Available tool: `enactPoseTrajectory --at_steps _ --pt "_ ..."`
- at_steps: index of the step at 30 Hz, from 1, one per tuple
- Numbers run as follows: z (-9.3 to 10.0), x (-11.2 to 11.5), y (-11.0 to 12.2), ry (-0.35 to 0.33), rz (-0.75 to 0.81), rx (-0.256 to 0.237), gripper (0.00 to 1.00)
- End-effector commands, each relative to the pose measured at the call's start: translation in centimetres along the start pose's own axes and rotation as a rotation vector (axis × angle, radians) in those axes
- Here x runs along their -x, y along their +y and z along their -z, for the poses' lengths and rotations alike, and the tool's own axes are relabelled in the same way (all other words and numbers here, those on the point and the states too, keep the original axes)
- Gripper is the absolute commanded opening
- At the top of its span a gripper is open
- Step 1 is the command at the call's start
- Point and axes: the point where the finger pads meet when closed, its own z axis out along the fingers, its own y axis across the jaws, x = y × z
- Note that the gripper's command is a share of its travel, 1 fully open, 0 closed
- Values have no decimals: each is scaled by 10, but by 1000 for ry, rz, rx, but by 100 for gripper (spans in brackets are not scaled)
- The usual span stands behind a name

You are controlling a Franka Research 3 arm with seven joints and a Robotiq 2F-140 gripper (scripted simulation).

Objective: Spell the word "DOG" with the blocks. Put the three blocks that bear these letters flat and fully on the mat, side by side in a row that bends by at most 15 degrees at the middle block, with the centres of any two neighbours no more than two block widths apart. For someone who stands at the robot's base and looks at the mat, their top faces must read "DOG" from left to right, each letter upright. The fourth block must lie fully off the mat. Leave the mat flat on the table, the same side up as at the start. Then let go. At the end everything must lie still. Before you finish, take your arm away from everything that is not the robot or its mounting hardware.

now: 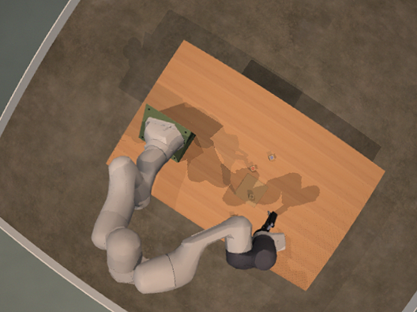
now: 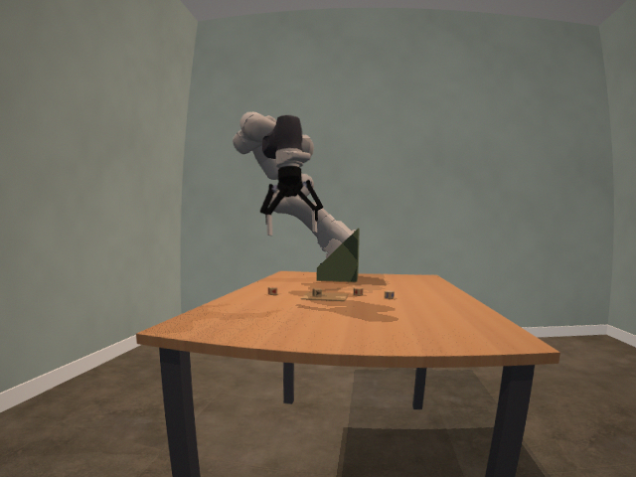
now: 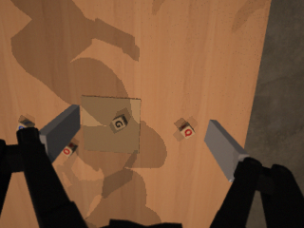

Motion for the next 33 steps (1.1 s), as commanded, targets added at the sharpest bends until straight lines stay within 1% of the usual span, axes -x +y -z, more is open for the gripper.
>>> enactPoseTrajectory --at_steps 1,8,10,11,17,22,25,27,30,33 --pt "-16 -6 -26 90 106 -2 100" --pt "-58 25 -68 151 315 14 100" --pt "-58 25 -68 151 315 14 100" --pt "-71 39 -83 168 392 11 100" --pt "-100 82 -119 199 574 -13 100" --pt "-121 129 -148 214 732 -52 100" --pt "-132 160 -163 217 824 -82 100" --pt "-132 160 -163 217 824 -82 100" --pt "-138 180 -171 217 881 -103 100" --pt "-139 184 -173 217 890 -107 100"
